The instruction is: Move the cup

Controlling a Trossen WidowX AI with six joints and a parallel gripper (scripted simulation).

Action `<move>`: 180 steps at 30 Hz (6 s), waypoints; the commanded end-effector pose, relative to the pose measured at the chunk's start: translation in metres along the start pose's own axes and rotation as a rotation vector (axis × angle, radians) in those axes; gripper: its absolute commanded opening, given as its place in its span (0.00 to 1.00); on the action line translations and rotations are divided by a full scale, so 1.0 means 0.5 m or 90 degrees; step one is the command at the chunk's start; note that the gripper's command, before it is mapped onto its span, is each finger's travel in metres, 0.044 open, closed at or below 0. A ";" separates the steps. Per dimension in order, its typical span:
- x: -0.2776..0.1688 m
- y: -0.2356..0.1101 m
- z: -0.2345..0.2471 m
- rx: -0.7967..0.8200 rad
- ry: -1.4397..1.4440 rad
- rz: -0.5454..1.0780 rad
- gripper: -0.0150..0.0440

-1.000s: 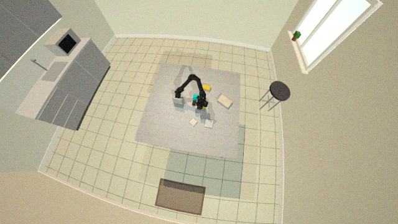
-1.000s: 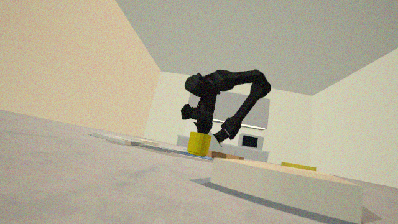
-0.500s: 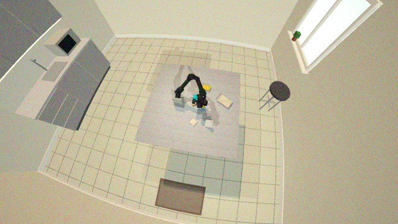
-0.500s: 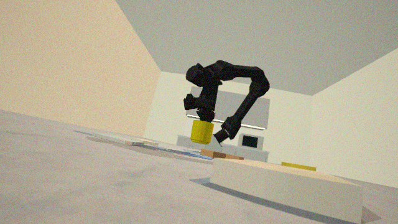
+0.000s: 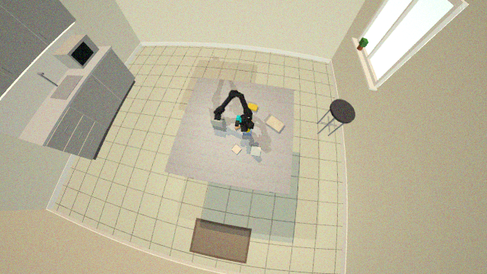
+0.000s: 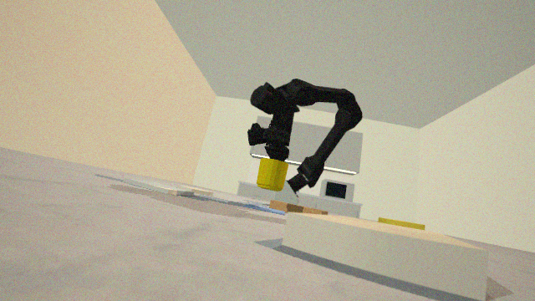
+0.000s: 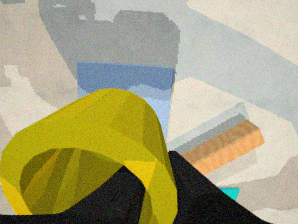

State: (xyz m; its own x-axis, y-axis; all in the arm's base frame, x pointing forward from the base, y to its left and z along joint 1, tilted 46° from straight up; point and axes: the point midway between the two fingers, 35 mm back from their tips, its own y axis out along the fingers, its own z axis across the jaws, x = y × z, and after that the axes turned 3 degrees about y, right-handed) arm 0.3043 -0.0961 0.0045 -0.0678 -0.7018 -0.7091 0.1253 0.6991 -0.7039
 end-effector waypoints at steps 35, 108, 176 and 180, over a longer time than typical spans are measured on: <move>-0.085 -0.003 -0.066 -0.001 -0.001 -0.001 0.25; -0.268 0.000 -0.211 -0.004 0.001 0.001 0.25; -0.273 0.075 -0.215 -0.004 -0.001 -0.001 0.50; -0.272 0.066 -0.215 -0.004 0.000 -0.002 0.50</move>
State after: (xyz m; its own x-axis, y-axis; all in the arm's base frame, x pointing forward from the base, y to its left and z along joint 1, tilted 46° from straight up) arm 0.2104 0.0408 0.0710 -0.0702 -0.6998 -0.7109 0.1156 0.7022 -0.7026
